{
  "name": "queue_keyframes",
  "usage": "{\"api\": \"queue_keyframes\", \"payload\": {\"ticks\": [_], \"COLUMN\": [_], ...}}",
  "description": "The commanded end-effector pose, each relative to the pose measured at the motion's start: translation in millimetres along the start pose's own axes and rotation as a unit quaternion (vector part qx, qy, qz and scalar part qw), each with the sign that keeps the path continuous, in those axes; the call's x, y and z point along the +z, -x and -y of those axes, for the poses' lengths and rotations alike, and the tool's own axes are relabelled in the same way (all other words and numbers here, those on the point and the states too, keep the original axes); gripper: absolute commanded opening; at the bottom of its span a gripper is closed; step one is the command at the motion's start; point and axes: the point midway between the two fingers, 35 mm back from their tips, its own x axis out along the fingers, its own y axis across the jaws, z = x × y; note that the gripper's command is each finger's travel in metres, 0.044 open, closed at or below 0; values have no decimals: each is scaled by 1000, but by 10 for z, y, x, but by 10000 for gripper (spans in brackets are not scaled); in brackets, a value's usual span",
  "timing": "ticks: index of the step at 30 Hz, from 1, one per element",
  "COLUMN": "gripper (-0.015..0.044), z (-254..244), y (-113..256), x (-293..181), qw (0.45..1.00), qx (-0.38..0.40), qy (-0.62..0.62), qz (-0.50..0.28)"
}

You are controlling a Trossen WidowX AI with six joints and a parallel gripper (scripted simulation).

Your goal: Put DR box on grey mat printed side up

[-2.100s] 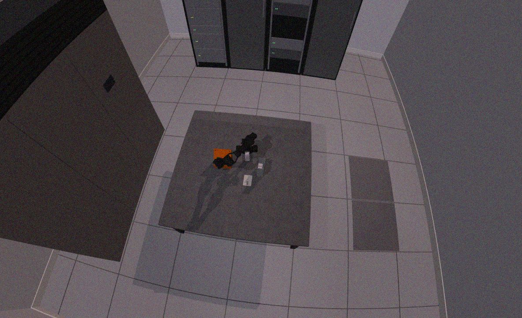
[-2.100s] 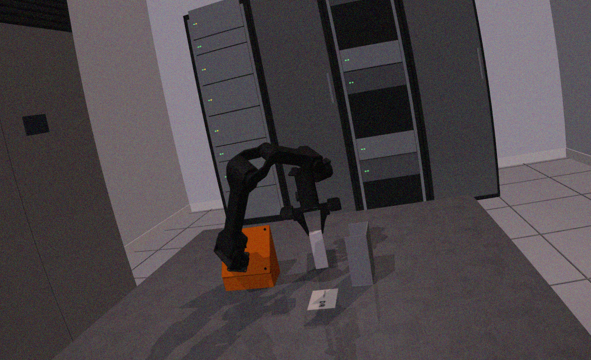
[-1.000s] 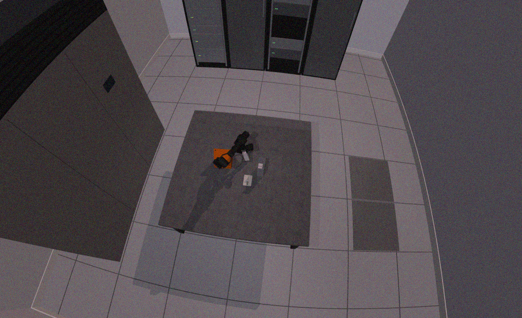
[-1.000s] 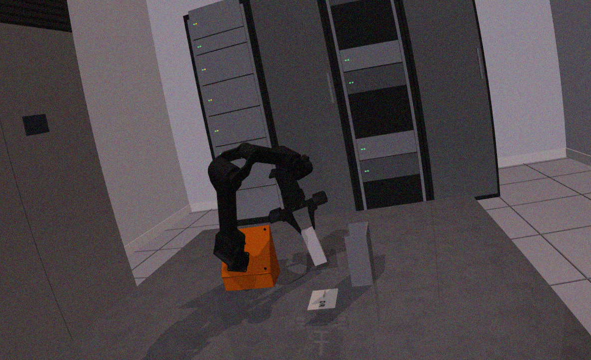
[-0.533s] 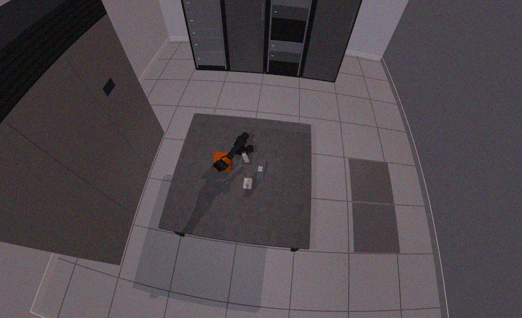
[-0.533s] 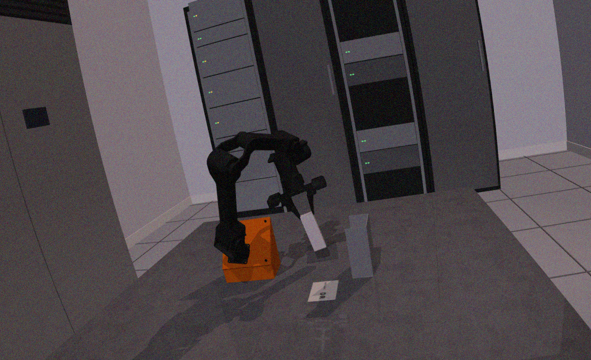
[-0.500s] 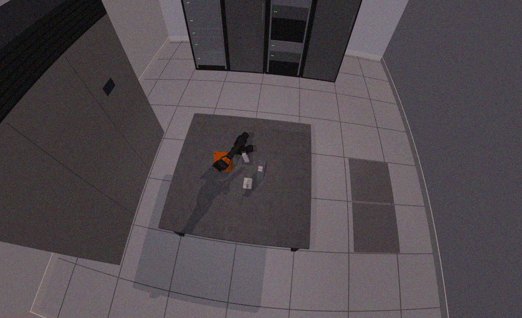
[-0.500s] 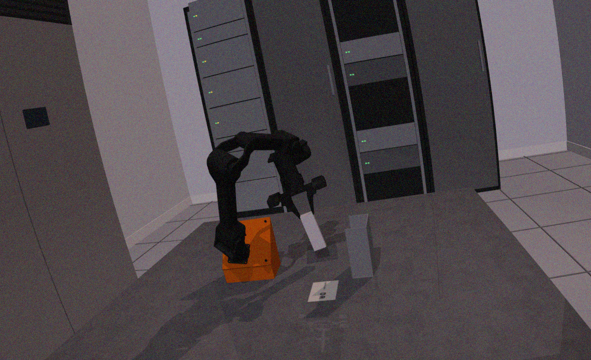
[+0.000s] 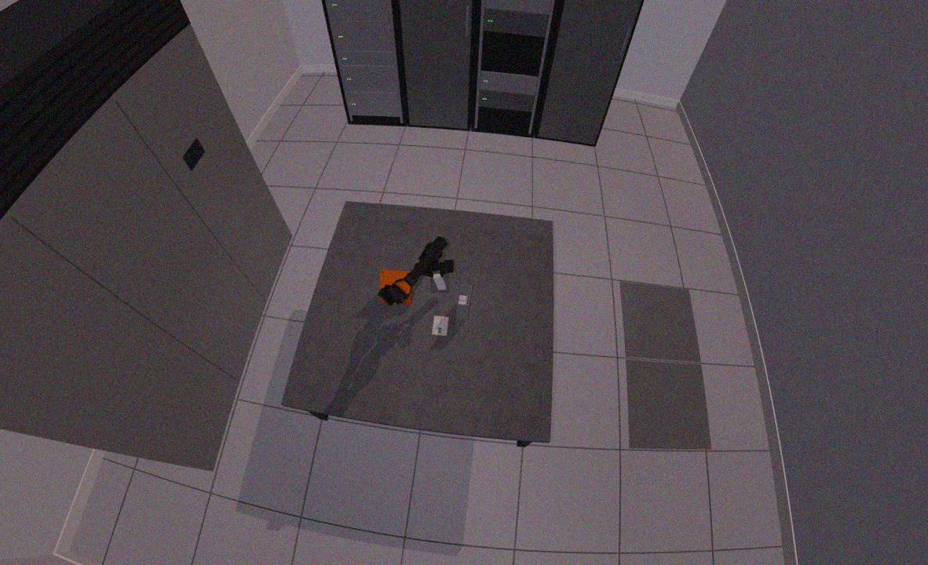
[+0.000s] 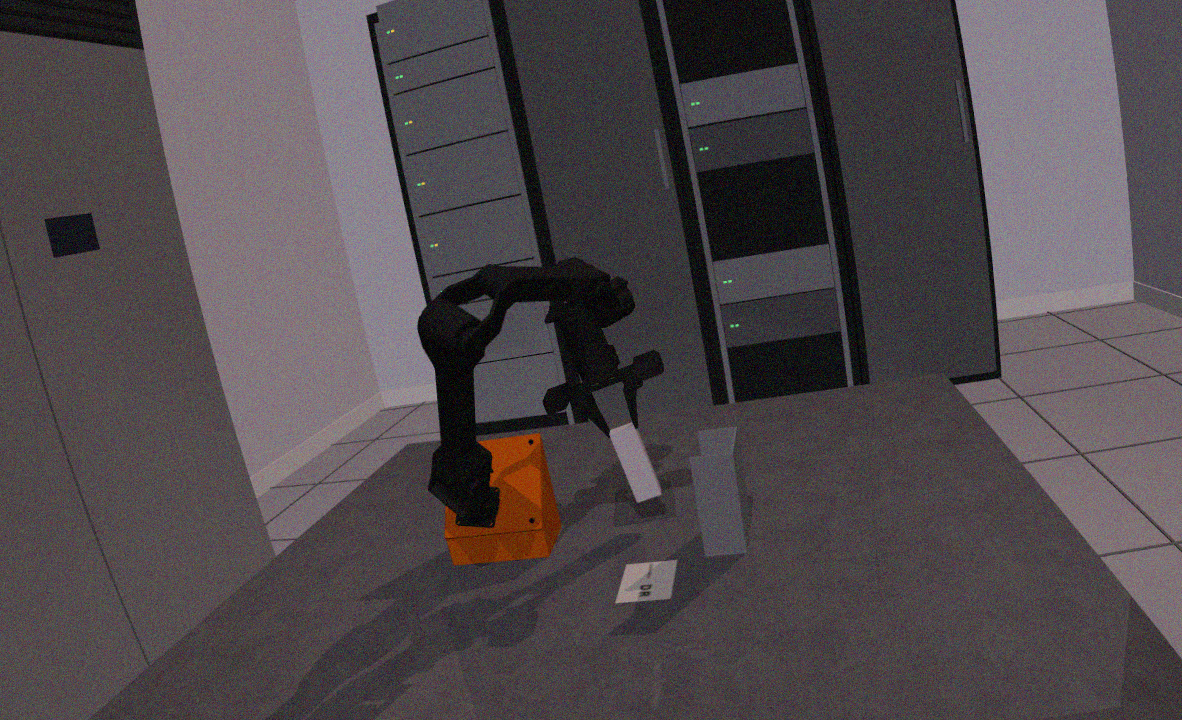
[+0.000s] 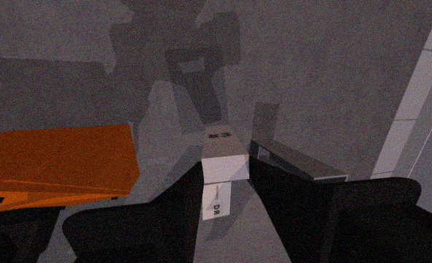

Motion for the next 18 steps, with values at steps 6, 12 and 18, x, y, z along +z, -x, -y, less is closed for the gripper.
{"api": "queue_keyframes", "payload": {"ticks": [6,12,18], "gripper": [156,156,156], "z": [193,300,404], "y": [12,-1,-16], "x": [-133,-226,-327], "qw": [1000,999,999], "qx": [-5,-6,-6], "qy": [-20,-33,-46], "qz": [0,-2,-4]}}
